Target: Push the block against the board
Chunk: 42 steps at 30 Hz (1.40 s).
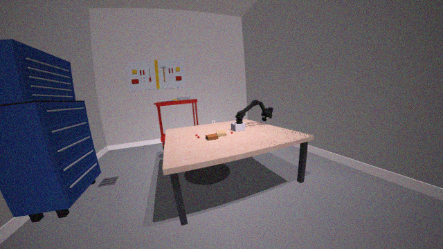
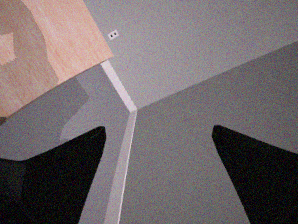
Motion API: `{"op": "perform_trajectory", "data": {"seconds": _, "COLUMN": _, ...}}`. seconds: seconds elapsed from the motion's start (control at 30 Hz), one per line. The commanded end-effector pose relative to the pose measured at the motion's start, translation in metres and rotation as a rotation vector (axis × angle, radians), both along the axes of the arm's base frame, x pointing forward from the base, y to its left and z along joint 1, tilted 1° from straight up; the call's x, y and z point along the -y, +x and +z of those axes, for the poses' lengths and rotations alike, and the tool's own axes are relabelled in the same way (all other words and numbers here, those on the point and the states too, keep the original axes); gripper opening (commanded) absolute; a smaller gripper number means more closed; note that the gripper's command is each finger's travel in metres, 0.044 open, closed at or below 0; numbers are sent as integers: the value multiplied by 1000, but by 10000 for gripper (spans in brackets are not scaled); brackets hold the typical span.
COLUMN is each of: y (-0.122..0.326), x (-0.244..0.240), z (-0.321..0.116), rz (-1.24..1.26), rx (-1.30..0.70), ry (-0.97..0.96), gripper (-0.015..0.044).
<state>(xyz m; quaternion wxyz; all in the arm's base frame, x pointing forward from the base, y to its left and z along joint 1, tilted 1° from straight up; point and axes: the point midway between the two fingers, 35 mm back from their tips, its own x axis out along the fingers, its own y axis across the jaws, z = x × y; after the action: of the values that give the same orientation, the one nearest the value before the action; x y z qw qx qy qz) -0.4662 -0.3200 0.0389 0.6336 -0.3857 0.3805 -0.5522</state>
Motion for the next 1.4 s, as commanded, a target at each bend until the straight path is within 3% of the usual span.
{"op": "perform_trajectory", "data": {"seconds": 0.0, "y": 0, "x": 0, "z": 0, "rz": 0, "rx": 0, "ry": 0, "gripper": 374}}
{"op": "perform_trajectory", "data": {"seconds": 0.2, "y": 16, "x": 33, "z": -5, "rz": -17, "rx": 30, "ry": 47, "gripper": 216}}
{"op": "perform_trajectory", "data": {"seconds": 0.37, "y": 70, "x": 96, "z": -5, "rz": 73, "rx": 91, "ry": 98, "gripper": 85}}
{"op": "perform_trajectory", "data": {"seconds": 0.47, "y": 83, "x": 105, "z": -8, "rz": 93, "rx": 149, "ry": 114, "gripper": 6}}
{"op": "perform_trajectory", "data": {"seconds": 0.73, "y": 134, "x": 144, "z": -10, "rz": 166, "rx": 223, "ry": 167, "gripper": 0}}
{"op": "perform_trajectory", "data": {"seconds": 1.07, "y": 290, "x": 219, "z": -15, "rz": 342, "rx": 315, "ry": 345, "gripper": 0}}
{"op": "perform_trajectory", "data": {"seconds": 1.37, "y": 452, "x": 236, "z": -21, "rz": 499, "rx": 340, "ry": 548, "gripper": 0}}
